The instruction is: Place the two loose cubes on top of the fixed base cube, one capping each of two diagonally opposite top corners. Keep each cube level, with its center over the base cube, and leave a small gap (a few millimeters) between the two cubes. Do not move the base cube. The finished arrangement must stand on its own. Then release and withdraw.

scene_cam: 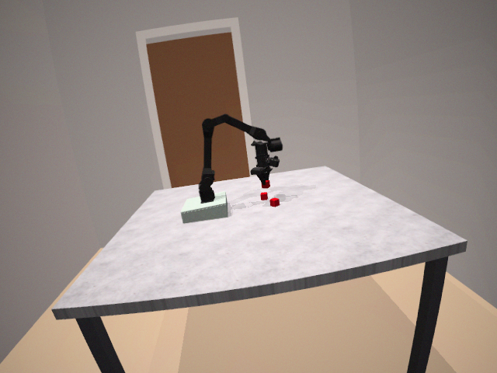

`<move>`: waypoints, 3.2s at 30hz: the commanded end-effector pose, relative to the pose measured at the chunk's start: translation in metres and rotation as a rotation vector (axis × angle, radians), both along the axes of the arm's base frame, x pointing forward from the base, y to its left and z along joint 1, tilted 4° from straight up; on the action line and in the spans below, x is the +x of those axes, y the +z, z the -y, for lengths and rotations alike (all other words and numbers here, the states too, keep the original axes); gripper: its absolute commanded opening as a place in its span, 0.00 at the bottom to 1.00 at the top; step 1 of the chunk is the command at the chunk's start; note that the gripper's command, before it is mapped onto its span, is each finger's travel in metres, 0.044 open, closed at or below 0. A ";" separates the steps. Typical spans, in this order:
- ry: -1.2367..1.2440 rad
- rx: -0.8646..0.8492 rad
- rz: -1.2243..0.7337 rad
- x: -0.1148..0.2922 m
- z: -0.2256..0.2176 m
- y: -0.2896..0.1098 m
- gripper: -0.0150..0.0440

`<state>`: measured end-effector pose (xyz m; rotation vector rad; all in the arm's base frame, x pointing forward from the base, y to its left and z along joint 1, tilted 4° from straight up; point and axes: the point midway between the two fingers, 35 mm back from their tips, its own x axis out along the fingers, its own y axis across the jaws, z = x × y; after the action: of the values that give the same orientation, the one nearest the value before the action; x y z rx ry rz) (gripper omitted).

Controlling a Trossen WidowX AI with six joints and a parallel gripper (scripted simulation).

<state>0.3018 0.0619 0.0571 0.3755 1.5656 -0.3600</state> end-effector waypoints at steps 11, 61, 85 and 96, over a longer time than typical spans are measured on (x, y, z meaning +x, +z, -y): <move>-0.323 -0.002 -0.016 -0.014 -0.041 -0.009 0.43; -0.533 -0.007 -0.023 -0.027 -0.066 -0.042 0.43; -0.537 -0.009 -0.020 -0.026 -0.065 -0.026 0.60; -0.537 -0.009 -0.020 -0.025 -0.065 -0.011 0.60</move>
<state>0.2759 0.1270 0.0433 0.7894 1.4671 -0.7900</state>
